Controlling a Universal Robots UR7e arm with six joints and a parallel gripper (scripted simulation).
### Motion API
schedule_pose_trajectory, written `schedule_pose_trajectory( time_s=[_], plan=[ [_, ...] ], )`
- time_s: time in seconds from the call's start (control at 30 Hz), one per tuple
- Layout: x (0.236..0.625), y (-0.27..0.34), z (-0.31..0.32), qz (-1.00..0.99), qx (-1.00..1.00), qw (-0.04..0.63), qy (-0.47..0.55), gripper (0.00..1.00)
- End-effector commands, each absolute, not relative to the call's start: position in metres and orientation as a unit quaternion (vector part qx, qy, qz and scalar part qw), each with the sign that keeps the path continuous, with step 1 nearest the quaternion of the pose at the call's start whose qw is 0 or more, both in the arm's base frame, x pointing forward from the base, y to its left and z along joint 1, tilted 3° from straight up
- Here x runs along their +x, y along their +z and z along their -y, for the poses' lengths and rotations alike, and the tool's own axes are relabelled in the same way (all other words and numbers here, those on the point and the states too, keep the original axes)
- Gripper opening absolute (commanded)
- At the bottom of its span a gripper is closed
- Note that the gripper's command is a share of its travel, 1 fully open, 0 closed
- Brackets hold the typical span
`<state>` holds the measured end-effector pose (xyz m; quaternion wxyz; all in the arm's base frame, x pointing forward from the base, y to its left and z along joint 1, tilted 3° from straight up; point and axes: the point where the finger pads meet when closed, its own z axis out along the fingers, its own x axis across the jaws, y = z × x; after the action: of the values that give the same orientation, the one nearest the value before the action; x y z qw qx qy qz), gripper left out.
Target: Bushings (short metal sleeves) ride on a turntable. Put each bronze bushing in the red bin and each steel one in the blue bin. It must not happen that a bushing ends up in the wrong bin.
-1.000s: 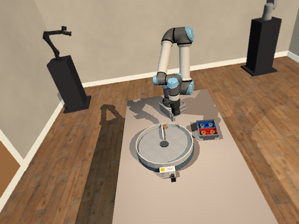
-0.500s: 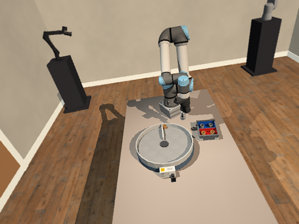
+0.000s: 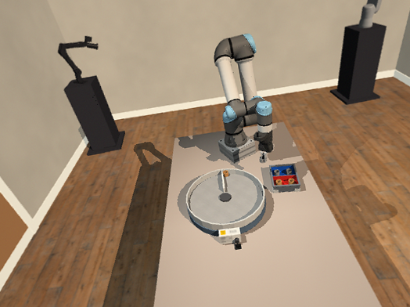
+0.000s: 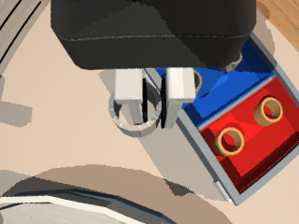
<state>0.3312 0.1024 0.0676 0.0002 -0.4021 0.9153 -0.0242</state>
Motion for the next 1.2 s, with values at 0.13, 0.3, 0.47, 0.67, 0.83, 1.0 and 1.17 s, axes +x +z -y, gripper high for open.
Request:
schedule_pose_trajectory(
  time_s=[0.13, 0.3, 0.47, 0.67, 0.83, 1.0, 1.17],
  plan=[
    [0.338, 0.065, -0.163, -0.86, -0.51, -0.003, -0.025, 0.0],
    [0.339, 0.065, -0.175, -0.847, -0.53, -0.004, -0.025, 0.0],
    [0.342, 0.063, -0.209, -0.808, -0.588, -0.006, -0.025, 0.0],
    [0.343, 0.063, -0.22, -0.795, -0.607, -0.006, -0.024, 0.0],
    [0.343, 0.063, -0.22, -0.795, -0.607, -0.006, -0.024, 0.0],
    [0.343, 0.063, -0.219, -0.795, -0.606, -0.006, -0.024, 0.0],
    [0.343, 0.063, -0.219, -0.795, -0.607, -0.006, -0.024, 0.0]
  ],
)
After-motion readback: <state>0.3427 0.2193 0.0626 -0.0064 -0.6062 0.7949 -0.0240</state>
